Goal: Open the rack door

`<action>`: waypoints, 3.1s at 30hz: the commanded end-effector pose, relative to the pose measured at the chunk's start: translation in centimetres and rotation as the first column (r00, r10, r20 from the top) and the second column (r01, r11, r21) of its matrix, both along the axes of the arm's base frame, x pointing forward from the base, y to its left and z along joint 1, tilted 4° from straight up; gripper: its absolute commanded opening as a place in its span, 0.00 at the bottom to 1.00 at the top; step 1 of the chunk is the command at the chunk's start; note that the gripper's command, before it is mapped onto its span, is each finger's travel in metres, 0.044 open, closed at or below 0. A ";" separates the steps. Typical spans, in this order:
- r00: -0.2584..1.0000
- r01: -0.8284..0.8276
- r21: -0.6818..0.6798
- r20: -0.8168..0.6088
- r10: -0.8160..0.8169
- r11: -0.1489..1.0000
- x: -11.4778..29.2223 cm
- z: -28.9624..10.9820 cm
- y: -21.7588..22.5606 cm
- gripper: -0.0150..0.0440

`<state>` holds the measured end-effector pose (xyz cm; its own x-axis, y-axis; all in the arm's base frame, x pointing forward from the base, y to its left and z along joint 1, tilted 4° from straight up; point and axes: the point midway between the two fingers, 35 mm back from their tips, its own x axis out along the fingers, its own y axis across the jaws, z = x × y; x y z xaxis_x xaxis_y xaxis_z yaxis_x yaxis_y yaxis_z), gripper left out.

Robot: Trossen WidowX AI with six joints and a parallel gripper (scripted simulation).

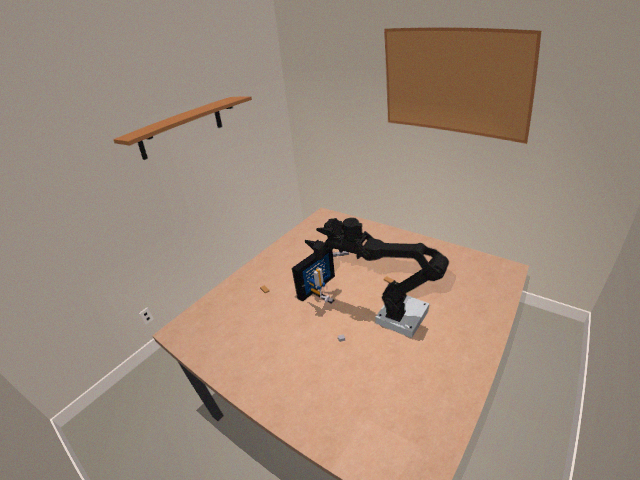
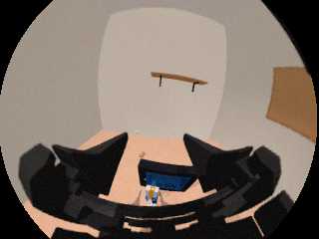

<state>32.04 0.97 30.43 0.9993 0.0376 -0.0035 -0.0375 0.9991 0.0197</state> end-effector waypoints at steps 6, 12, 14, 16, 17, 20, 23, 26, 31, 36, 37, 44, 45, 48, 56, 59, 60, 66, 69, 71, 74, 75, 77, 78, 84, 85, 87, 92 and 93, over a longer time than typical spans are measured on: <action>0.995 0.000 0.007 -0.102 0.001 1.000 1.2 -0.8 0.0 0.74; 0.972 0.001 0.017 -0.237 0.003 1.000 2.6 -2.0 0.0 0.74; 0.960 0.002 0.021 -0.281 0.004 1.000 3.0 -2.5 0.0 0.74; 0.946 0.003 0.025 -0.324 0.005 1.000 3.4 -2.9 0.1 0.74; 0.938 0.004 0.027 -0.345 0.006 1.000 3.6 -3.1 0.1 0.74; 0.913 0.007 0.033 -0.408 0.007 0.999 4.0 -3.7 0.1 0.74; 0.883 0.011 0.037 -0.470 0.008 0.999 4.4 -4.4 0.1 0.74; 0.849 0.015 0.041 -0.529 0.009 0.999 4.7 -5.1 0.1 0.74; 0.783 0.024 0.047 -0.622 0.010 0.999 5.1 -6.1 0.2 0.74; 0.707 0.036 0.054 -0.707 0.013 0.998 5.2 -7.2 0.2 0.74; 0.691 0.038 0.055 -0.723 0.013 0.998 5.3 -7.4 0.2 0.74; 0.567 0.058 0.060 -0.823 0.016 0.997 5.2 -8.7 0.3 0.74; 0.548 0.061 0.060 -0.836 0.017 0.996 5.1 -8.8 0.3 0.74; 0.490 0.071 0.061 -0.872 0.018 0.996 5.0 -9.3 0.3 0.74; 0.327 0.103 0.060 -0.945 0.023 0.993 4.3 -10.5 0.4 0.74; 0.264 0.115 0.057 -0.964 0.025 0.992 4.0 -10.9 0.5 0.74; 0.243 0.118 0.055 -0.970 0.025 0.991 3.9 -11.0 0.5 0.74; 0.117 0.134 0.042 -0.993 0.027 0.990 3.2 -11.4 0.5 0.74; 0.053 0.141 0.035 -0.998 0.027 0.989 2.8 -11.6 0.5 0.74; 0.025 0.144 0.031 -0.999 0.028 0.989 2.7 -11.6 0.5 0.74; 0.022 0.145 0.031 -0.999 0.028 0.989 2.7 -11.6 0.5 0.74; 0.022 0.145 0.031 -0.999 0.028 0.989 2.7 -11.6 0.5 0.74; 0.022 0.145 0.031 -0.999 0.028 0.989 2.7 -11.7 0.5 0.74; 0.022 0.145 0.031 -0.999 0.028 0.989 2.7 -11.7 0.5 0.74; 0.022 0.145 0.031 -0.999 0.028 0.989 2.8 -12.7 0.6 0.74; 0.022 0.145 0.031 -0.999 0.028 0.989 2.8 -12.8 0.6 0.74; 0.022 0.145 0.031 -0.999 0.028 0.989 2.9 -13.2 0.6 0.74; 0.022 0.145 0.031 -0.999 0.028 0.989 2.9 -14.0 0.6 0.74; 0.022 0.145 0.031 -0.999 0.028 0.989 3.0 -14.1 0.7 0.74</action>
<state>35.01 1.53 17.12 0.0324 0.0621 -0.9975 0.1570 0.9854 0.0665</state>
